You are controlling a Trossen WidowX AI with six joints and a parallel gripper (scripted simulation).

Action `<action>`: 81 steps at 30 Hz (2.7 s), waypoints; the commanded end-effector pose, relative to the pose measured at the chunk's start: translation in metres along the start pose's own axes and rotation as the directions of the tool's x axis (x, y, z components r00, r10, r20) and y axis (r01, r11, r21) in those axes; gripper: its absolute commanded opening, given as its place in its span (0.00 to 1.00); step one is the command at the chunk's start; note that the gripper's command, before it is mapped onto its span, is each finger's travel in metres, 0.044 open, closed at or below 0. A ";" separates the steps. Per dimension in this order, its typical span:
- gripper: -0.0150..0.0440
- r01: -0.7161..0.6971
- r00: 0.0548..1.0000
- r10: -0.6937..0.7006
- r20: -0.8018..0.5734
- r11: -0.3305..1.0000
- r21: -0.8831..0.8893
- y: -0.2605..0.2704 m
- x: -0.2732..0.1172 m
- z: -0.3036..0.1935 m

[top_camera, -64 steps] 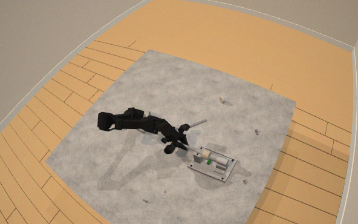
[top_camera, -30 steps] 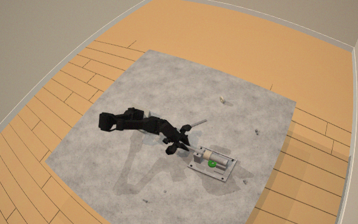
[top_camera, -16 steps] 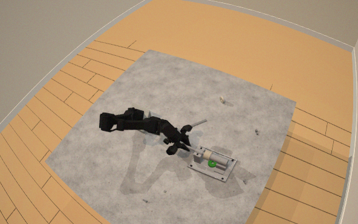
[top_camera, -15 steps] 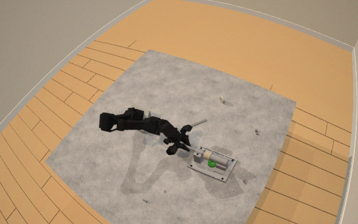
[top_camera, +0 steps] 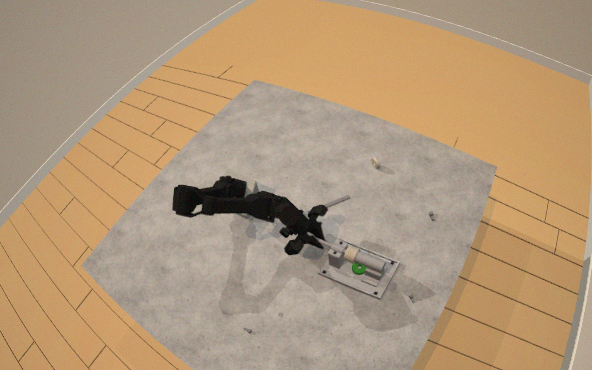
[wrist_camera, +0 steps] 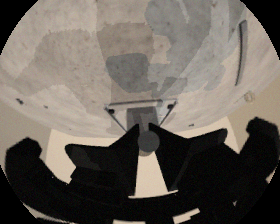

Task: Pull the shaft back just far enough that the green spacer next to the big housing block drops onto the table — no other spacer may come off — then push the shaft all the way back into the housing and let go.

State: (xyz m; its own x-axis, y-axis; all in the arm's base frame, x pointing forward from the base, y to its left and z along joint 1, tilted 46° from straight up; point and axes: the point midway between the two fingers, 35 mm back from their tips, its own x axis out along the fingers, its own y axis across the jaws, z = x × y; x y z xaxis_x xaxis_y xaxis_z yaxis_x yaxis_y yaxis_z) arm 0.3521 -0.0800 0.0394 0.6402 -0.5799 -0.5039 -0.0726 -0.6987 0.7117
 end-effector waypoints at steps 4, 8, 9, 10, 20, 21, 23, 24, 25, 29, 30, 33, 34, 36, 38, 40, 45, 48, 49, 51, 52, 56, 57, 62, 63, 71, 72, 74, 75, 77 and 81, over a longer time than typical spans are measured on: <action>0.25 -0.003 1.000 0.003 -0.001 1.000 -0.001 0.001 0.002 -0.003; 0.25 -0.003 1.000 0.003 -0.001 1.000 -0.001 0.001 0.003 -0.004; 0.25 -0.003 1.000 0.003 -0.001 1.000 -0.001 0.001 0.003 -0.004; 0.25 -0.003 1.000 0.003 -0.001 1.000 -0.001 0.001 0.003 -0.004; 0.25 -0.003 1.000 0.003 -0.001 1.000 -0.001 0.001 0.005 -0.006; 0.25 -0.003 1.000 0.003 -0.001 1.000 -0.001 0.001 0.005 -0.006; 0.25 -0.003 1.000 0.003 -0.002 1.000 -0.001 0.001 0.006 -0.007; 0.25 -0.003 1.000 0.003 -0.002 1.000 -0.001 0.001 0.006 -0.007; 0.25 -0.003 1.000 0.003 -0.002 1.000 -0.001 0.001 0.006 -0.007; 0.25 -0.003 1.000 0.003 -0.002 1.000 -0.001 0.001 0.007 -0.008; 0.25 -0.003 1.000 0.003 -0.002 1.000 -0.001 0.001 0.007 -0.008; 0.25 -0.003 1.000 0.003 -0.002 1.000 -0.001 0.001 0.008 -0.009; 0.25 -0.003 1.000 0.003 -0.002 1.000 -0.001 0.001 0.008 -0.009; 0.25 -0.003 1.000 0.003 -0.002 1.000 -0.001 0.001 0.008 -0.009; 0.25 -0.003 1.000 0.003 -0.002 1.000 -0.001 0.001 0.009 -0.010; 0.25 -0.003 1.000 0.003 -0.002 1.000 -0.001 0.001 0.009 -0.010; 0.25 -0.003 1.000 0.003 -0.002 1.000 -0.001 0.001 0.010 -0.011; 0.25 -0.003 1.000 0.003 -0.002 1.000 -0.001 0.001 0.011 -0.012; 0.25 -0.003 1.000 0.003 -0.002 1.000 -0.001 0.001 0.011 -0.012; 0.25 -0.003 1.000 0.003 -0.002 1.000 -0.001 0.001 0.011 -0.012; 0.25 -0.003 1.000 0.003 -0.002 1.000 -0.001 0.001 0.012 -0.013; 0.25 -0.003 1.000 0.003 -0.002 1.000 -0.001 0.001 0.012 -0.013; 0.25 -0.003 1.000 0.003 -0.002 1.000 -0.001 0.001 0.013 -0.014; 0.25 -0.003 1.000 0.003 -0.002 1.000 -0.001 0.001 0.014 -0.015; 0.25 -0.003 1.000 0.003 -0.002 1.000 -0.001 0.001 0.014 -0.015; 0.25 -0.004 1.000 0.004 -0.002 1.000 -0.001 0.001 0.016 -0.017; 0.25 -0.004 1.000 0.004 -0.002 1.000 -0.001 0.001 0.016 -0.017; 0.25 -0.004 1.000 0.004 -0.002 1.000 0.000 0.001 0.016 -0.017; 0.25 -0.004 1.000 0.004 -0.002 1.000 0.000 0.001 0.016 -0.017; 0.25 -0.004 1.000 0.004 -0.002 1.000 0.000 0.001 0.017 -0.018; 0.25 -0.004 1.000 0.004 -0.002 1.000 0.000 0.001 0.018 -0.019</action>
State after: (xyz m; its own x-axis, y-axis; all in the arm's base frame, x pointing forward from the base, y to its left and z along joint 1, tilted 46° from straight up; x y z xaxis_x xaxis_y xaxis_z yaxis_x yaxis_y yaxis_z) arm 0.3753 -0.0827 0.0395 0.6405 -0.5798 -0.5036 -0.0732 -0.6989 0.7114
